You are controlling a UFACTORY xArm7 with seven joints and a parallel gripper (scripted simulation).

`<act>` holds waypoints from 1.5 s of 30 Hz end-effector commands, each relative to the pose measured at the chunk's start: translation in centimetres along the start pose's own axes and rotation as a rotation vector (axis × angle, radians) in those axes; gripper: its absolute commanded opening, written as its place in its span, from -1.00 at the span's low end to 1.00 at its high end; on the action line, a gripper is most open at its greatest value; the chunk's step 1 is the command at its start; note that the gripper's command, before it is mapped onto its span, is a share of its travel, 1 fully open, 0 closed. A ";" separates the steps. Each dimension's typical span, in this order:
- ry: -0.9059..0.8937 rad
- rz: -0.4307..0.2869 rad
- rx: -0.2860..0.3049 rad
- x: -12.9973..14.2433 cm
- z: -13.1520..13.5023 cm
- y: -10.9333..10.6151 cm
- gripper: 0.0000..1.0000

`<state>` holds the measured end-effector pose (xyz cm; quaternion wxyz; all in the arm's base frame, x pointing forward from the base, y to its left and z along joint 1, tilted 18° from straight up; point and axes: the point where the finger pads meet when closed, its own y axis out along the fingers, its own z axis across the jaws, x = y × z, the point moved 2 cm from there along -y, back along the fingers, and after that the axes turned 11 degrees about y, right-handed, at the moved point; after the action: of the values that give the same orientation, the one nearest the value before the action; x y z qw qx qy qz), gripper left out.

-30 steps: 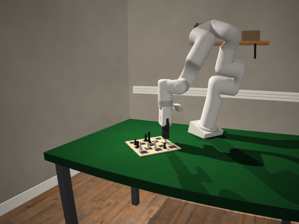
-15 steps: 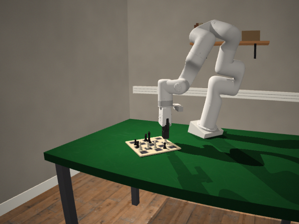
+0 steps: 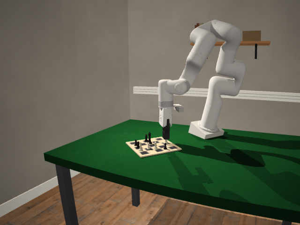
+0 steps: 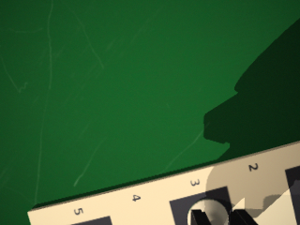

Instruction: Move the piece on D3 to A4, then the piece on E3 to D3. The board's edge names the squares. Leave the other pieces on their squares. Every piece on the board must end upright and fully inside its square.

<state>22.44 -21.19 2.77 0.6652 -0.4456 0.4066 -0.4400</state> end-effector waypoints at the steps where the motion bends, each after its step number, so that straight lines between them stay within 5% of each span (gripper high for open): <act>1: 0.000 -0.002 0.001 0.1 0.0 -0.1 -1.00; 22: 0.001 -0.002 0.001 0.1 0.0 -1.4 -1.00; 33: 0.000 -0.002 0.001 0.1 0.0 -7.7 -1.00; 45: 0.000 -0.002 0.001 0.1 0.0 -10.1 -1.00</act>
<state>20.58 -23.86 10.43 0.6797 -0.4307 0.4051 -0.4341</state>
